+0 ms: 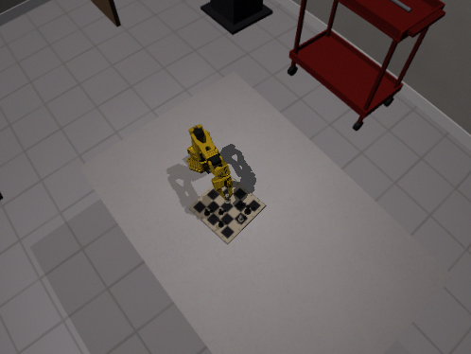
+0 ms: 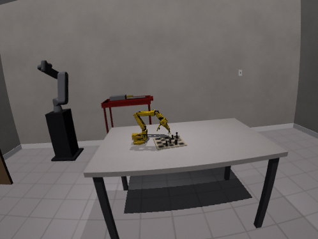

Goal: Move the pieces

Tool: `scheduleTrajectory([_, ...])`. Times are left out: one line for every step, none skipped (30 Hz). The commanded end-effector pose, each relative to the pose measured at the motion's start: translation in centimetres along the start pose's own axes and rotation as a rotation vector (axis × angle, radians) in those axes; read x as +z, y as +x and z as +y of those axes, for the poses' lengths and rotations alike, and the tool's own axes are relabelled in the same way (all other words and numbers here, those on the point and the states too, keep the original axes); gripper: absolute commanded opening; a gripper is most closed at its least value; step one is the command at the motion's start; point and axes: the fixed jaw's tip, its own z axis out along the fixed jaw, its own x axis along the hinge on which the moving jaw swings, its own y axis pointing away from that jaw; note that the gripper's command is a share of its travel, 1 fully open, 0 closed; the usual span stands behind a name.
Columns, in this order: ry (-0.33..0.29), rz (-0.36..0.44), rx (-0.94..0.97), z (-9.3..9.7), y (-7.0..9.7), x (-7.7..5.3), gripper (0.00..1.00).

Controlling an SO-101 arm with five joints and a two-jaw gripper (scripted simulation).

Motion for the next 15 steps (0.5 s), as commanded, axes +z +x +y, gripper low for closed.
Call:
scheduleTrajectory([0.011, -0.008, -0.005, -0.41, -0.4, -0.15, 0.0])
scheduleTrajectory([0.011, -0.008, -0.005, -0.41, -0.4, -0.15, 0.0])
scheduleTrajectory([0.011, -0.008, -0.005, -0.41, -0.4, -0.15, 0.0])
scheduleTrajectory([0.011, -0.008, -0.005, -0.41, -0.41, -0.16, 0.0])
scheduleTrajectory([0.01, -0.008, -0.004, -0.39, -0.44, -0.16, 0.0])
scheduleTrajectory([0.009, -0.008, -0.003, -0.36, -0.5, -0.18, 0.0])
scheduleTrajectory([0.008, -0.008, -0.001, -0.31, -0.59, -0.21, 0.0])
scheduleTrajectory([0.007, -0.008, 0.001, -0.25, -0.7, -0.24, 0.0])
scheduleTrajectory([0.006, -0.008, 0.003, -0.2, -0.81, -0.27, 0.0])
scheduleTrajectory([0.005, -0.009, 0.005, -0.15, -0.9, -0.3, 0.0])
scheduleTrajectory([0.004, -0.009, 0.007, -0.12, -0.96, -0.31, 0.0])
scheduleTrajectory([0.003, -0.009, 0.007, -0.1, -0.99, -0.32, 0.0])
scheduleTrajectory([0.003, -0.009, 0.007, -0.1, -0.99, -0.32, 0.0])
scheduleTrajectory([0.003, -0.009, 0.007, -0.1, -0.99, -0.32, 0.0])
scheduleTrajectory([0.003, -0.009, 0.007, -0.1, -0.99, -0.32, 0.0])
